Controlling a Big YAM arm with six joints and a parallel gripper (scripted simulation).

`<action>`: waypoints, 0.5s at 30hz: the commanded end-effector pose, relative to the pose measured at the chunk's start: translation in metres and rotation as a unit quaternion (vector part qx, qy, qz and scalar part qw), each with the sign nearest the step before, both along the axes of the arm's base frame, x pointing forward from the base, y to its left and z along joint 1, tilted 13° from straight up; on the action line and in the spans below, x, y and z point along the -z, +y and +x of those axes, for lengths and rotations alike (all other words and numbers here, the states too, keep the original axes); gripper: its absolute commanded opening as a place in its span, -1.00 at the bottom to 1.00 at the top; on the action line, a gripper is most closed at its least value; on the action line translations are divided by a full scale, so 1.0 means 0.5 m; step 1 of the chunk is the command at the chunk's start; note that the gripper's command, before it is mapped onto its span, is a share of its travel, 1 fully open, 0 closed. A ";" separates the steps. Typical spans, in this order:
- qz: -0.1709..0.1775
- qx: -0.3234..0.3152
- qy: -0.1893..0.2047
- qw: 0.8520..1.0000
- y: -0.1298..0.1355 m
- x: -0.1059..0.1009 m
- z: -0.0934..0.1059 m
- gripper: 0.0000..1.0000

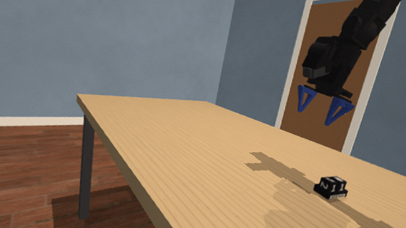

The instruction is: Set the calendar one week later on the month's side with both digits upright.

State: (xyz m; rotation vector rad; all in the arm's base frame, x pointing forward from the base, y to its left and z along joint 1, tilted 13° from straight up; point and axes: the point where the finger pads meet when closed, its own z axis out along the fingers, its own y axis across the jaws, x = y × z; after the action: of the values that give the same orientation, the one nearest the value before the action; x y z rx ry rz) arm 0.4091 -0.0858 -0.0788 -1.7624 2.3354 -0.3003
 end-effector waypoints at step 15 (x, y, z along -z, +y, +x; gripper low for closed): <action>-0.072 0.027 0.072 0.995 -0.009 0.048 -0.185 1.00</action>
State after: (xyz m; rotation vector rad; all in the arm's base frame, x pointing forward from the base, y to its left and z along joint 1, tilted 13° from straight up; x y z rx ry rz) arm 0.3092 -0.0877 -0.1045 -1.8701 2.5172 -0.3551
